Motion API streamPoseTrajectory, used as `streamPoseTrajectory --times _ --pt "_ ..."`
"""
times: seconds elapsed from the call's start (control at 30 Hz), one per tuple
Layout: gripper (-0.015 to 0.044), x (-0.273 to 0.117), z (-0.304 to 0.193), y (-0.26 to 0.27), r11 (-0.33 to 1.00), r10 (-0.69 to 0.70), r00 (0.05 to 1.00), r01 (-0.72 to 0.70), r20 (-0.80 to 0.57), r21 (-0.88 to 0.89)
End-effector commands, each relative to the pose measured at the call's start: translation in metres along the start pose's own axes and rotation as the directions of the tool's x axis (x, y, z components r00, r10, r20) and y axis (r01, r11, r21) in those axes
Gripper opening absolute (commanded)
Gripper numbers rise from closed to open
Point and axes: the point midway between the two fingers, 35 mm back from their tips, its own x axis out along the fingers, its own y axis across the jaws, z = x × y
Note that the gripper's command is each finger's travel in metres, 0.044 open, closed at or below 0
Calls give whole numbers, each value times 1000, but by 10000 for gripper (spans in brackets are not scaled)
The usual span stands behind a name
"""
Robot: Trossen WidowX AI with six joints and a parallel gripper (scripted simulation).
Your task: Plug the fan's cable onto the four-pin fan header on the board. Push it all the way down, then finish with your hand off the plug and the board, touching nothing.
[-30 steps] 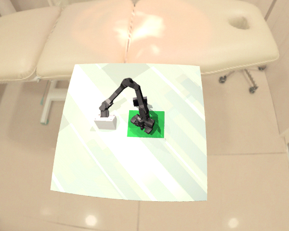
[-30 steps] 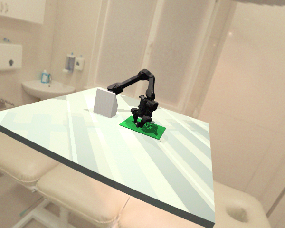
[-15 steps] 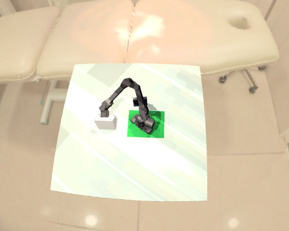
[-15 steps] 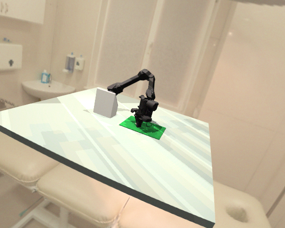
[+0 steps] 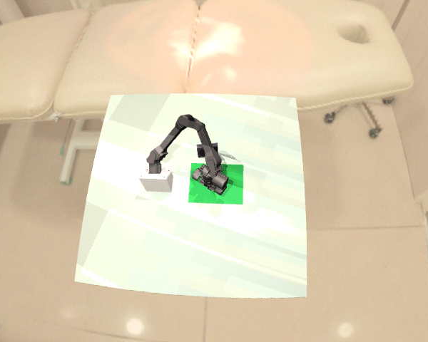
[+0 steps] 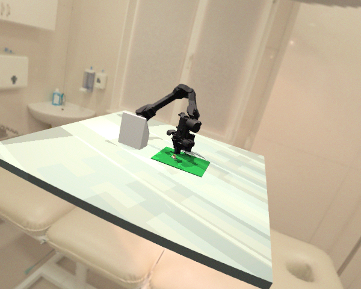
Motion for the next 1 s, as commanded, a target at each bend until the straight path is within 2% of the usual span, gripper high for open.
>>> streamPoseTrajectory --times 0.0,0.23,0.47,0.97 --pt "0 -3 3 3 993 -4 1000 4 -2 -121" --pt "0 -2 8 9 935 -4 1000 3 -2 -356" --pt "0 -2 12 16 822 -3 1000 2 -2 -569" --pt "0 -1 21 30 432 -3 1000 0 -2 -902"
